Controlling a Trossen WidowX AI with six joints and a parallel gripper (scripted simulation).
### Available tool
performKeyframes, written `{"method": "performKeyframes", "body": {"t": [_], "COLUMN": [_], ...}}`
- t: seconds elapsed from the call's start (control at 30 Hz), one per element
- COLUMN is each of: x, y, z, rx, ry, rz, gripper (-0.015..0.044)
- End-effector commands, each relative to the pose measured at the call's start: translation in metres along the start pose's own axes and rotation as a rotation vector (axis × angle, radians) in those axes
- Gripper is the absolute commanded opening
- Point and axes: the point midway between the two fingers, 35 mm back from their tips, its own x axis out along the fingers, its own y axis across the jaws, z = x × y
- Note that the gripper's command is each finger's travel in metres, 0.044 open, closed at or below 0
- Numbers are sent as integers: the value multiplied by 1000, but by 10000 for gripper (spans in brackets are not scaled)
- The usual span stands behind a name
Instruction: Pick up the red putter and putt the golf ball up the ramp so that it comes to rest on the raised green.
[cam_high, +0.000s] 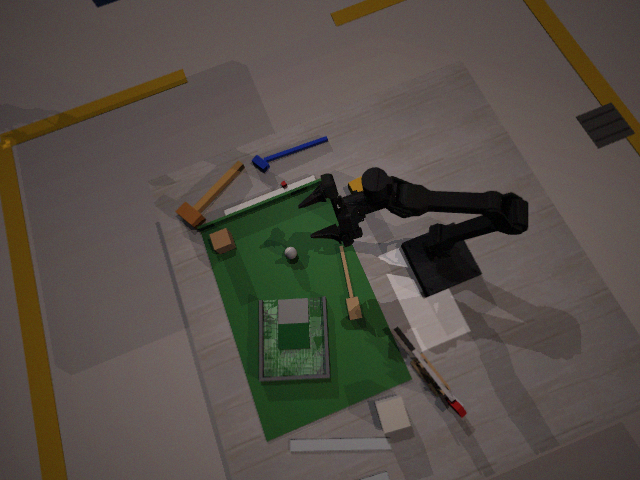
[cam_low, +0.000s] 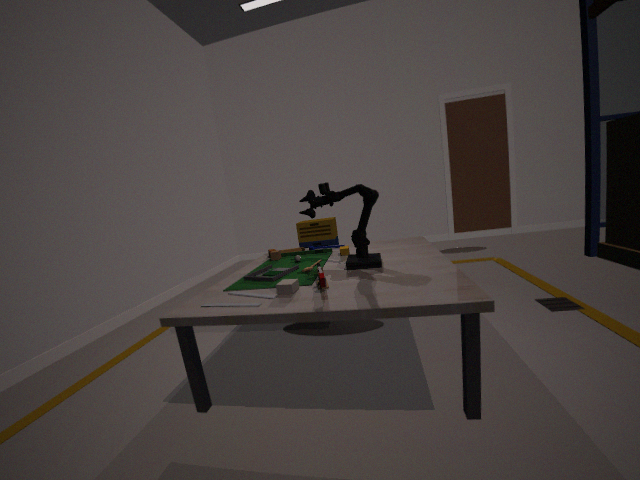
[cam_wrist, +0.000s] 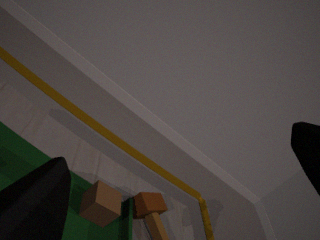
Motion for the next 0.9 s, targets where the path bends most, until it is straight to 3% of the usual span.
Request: {"method": "performKeyframes", "body": {"t": [0.0,0.17,0.37,0.63,0.87], "x": [25,38,22,-41,-121], "y": [58,140,238,348,406], "z": [16,45,77,104,105], "rx": [10,-27,-120,-327,-622], "ry": [-3,-14,-13,17,14], "rz": [210,494,833,1245,1571], "gripper": [440,440,440,440,440]}}
